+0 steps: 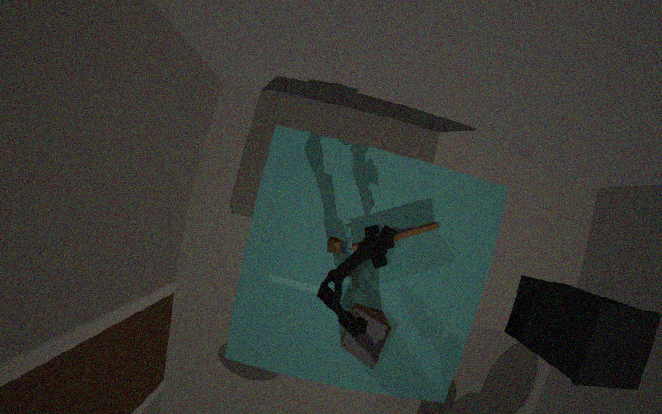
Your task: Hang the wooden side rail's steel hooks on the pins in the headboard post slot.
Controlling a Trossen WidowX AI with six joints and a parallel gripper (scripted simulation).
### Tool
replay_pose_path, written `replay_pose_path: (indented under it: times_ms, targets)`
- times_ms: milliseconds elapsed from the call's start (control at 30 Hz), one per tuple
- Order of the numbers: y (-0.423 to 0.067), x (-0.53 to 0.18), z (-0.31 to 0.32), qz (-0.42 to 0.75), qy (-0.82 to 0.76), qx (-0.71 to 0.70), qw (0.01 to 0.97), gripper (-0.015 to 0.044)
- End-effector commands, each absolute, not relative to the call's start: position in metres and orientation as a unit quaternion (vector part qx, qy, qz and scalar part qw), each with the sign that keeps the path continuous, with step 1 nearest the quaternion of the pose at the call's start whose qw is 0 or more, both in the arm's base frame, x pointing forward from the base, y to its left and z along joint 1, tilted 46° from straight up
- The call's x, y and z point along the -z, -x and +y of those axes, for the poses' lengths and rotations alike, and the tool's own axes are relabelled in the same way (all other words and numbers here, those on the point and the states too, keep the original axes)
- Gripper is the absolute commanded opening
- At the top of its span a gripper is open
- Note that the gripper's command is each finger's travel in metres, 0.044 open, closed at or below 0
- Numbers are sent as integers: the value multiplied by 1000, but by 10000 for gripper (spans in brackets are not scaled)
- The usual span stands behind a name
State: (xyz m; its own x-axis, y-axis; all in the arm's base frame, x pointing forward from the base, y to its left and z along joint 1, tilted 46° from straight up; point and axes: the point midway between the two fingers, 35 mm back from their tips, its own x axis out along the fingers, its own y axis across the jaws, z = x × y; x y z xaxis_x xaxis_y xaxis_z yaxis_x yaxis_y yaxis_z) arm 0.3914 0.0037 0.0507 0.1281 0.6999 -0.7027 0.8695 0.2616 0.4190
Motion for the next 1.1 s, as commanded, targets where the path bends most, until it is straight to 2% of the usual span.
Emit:
replay_pose_path:
  times_ms: [0,1067]
  targets:
    - [-392,-46,9,654,-603,94,448,440]
    - [-397,-13,44,654,-604,92,447,440]
